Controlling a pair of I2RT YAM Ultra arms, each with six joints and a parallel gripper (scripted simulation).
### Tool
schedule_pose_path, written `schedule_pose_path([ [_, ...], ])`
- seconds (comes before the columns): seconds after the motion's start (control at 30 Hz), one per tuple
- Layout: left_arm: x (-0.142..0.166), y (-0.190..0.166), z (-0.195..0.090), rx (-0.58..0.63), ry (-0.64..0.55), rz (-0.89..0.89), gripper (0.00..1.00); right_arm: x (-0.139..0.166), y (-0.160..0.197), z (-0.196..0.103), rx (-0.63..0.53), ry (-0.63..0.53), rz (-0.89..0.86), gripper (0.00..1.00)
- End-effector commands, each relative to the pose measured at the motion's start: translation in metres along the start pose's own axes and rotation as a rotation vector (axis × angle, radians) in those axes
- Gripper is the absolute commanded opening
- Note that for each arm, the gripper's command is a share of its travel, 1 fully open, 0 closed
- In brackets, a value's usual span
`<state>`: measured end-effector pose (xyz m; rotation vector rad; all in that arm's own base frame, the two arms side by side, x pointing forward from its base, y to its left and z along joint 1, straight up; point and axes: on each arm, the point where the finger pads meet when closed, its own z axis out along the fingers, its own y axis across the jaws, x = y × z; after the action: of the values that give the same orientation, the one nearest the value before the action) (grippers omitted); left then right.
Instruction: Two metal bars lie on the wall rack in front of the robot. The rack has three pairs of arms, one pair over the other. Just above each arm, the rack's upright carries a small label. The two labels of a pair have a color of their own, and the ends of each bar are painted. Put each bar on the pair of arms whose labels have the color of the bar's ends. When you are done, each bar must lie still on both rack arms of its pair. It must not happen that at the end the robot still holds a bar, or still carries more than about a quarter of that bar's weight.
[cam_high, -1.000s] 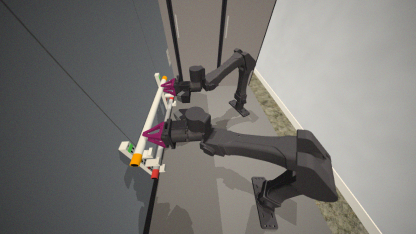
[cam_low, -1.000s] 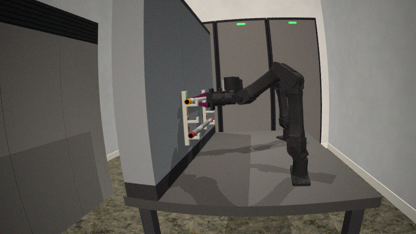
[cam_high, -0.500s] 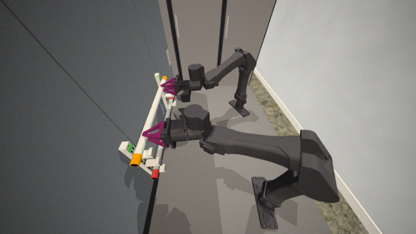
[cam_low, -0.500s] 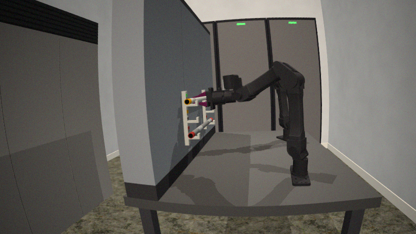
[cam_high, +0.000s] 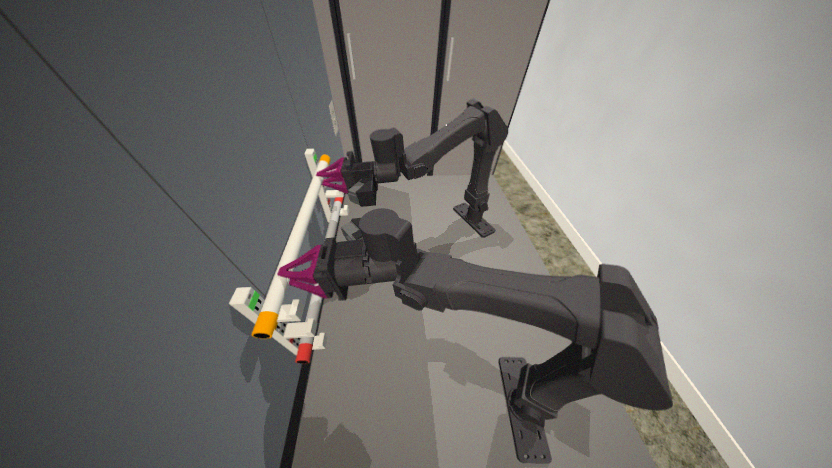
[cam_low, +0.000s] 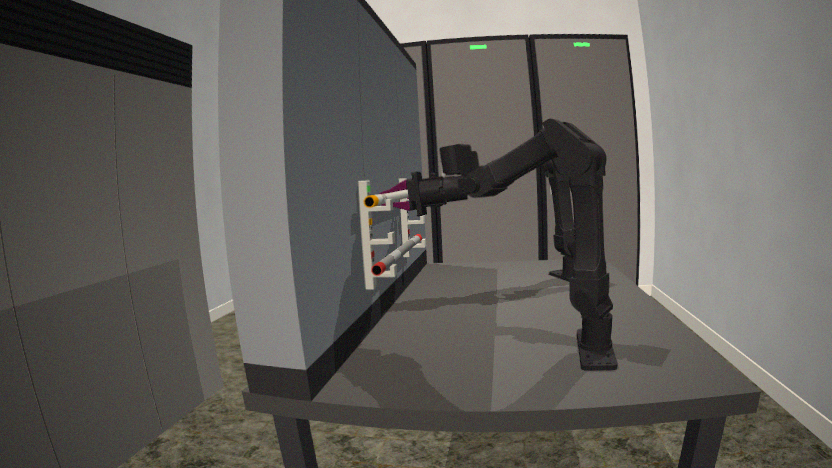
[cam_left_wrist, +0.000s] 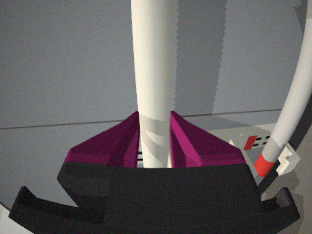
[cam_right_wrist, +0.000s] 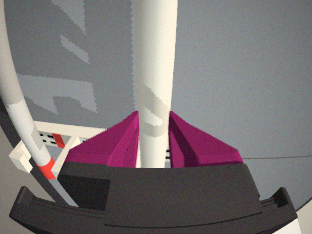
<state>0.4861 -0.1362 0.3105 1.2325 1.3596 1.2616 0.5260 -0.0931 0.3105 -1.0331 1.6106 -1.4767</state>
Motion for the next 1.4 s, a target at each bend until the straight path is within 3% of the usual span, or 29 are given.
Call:
schedule_pose_path([
  [0.0,0.003,0.047,-0.005,-0.094,-0.003,-0.021,0.00,0.004,-0.047,-0.005,0.098,0.003,0.016,0.00],
  [1.37,0.004,0.071,-0.008,-0.095,-0.003,-0.021,0.00,0.005,-0.071,-0.007,0.098,0.003,0.016,0.00],
])
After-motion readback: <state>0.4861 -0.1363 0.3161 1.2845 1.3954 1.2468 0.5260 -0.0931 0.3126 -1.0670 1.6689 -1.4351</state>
